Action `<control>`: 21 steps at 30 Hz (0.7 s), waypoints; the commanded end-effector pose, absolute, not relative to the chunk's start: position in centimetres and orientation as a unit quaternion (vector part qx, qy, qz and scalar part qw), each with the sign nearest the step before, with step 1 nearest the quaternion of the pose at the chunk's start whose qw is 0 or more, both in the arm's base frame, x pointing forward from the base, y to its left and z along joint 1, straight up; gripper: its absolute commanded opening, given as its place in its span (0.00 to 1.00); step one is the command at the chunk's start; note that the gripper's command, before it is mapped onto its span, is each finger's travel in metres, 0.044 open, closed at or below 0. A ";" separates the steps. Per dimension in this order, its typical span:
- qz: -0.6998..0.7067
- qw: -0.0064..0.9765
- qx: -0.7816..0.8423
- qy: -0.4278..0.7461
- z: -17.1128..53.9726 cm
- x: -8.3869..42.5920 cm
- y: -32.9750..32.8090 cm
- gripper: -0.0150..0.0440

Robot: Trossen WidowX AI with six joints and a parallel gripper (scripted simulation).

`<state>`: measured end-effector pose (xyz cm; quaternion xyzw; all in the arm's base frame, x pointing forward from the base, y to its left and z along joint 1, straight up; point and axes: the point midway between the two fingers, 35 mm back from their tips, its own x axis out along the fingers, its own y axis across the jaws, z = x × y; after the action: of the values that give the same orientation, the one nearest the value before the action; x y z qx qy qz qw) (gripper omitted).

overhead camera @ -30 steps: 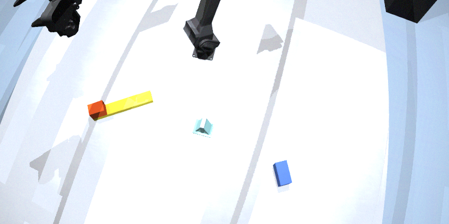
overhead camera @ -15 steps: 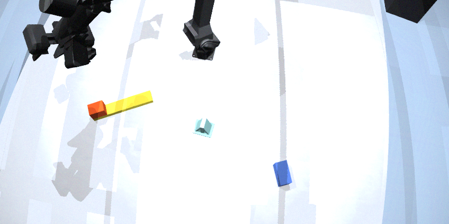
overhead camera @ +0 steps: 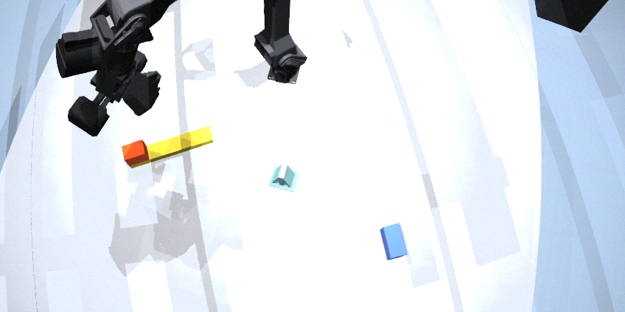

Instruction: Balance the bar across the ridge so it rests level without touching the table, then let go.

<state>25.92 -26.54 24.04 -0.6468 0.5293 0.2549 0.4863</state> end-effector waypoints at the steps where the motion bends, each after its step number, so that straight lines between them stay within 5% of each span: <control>1: 0.350 0.452 -0.650 0.501 21.4 25.7 -25.0 0.79; 21: 0.605 0.346 -0.626 0.350 15.5 23.9 -19.8 0.79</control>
<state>24.00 -20.21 15.80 -0.6281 0.3647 0.5907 0.3515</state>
